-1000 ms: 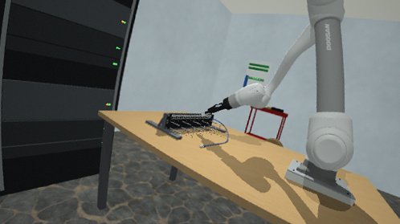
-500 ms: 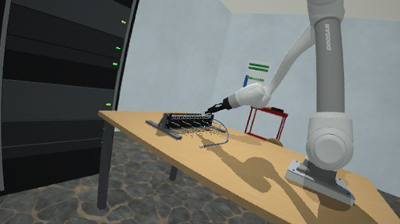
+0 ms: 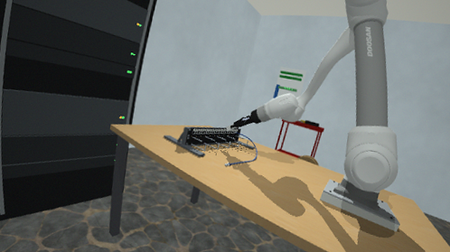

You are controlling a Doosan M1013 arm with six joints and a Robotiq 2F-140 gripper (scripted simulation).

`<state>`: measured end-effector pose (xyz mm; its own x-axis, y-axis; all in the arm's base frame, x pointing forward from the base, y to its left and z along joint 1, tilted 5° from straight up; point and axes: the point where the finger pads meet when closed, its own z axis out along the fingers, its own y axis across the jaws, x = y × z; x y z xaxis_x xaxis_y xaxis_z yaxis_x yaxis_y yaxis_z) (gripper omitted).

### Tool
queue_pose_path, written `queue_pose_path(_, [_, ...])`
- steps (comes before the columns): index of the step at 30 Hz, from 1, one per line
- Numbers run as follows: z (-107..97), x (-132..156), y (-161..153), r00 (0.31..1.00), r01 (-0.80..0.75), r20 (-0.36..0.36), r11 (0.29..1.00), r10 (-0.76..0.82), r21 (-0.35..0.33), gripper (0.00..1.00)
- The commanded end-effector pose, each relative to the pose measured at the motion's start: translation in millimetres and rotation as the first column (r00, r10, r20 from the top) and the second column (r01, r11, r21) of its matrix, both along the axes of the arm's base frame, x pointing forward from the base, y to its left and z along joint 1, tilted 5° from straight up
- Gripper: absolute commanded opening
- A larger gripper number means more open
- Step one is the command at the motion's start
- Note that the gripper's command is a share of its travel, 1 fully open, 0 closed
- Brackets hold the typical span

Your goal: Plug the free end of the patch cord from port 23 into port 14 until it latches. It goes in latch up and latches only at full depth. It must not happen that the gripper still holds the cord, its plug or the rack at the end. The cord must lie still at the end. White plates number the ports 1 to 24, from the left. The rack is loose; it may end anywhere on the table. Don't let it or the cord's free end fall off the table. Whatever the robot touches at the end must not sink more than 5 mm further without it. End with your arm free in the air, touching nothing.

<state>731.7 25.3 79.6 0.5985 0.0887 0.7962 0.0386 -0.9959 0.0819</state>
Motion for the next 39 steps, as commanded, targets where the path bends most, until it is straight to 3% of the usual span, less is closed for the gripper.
queue_pose_path(1, [1.6,2.1,-1.2,1.0,0.002,0.006,1.0,-0.002,0.002,0.0])
queue_pose_path(7, [12.4,-12.5,-0.9,1.0,0.002,0.006,1.0,-0.002,0.002,0.0])
queue_pose_path(16, [55.1,-70.2,0.4,1.0,0.002,0.006,1.0,-0.002,0.002,0.0])
queue_pose_path(25, [80.2,-104.2,1.2,1.0,0.002,0.006,1.0,-0.002,0.002,0.0])
queue_pose_path(39, [84.9,-110.0,-1.8,1.0,0.002,0.006,1.0,-0.002,0.002,0.0])
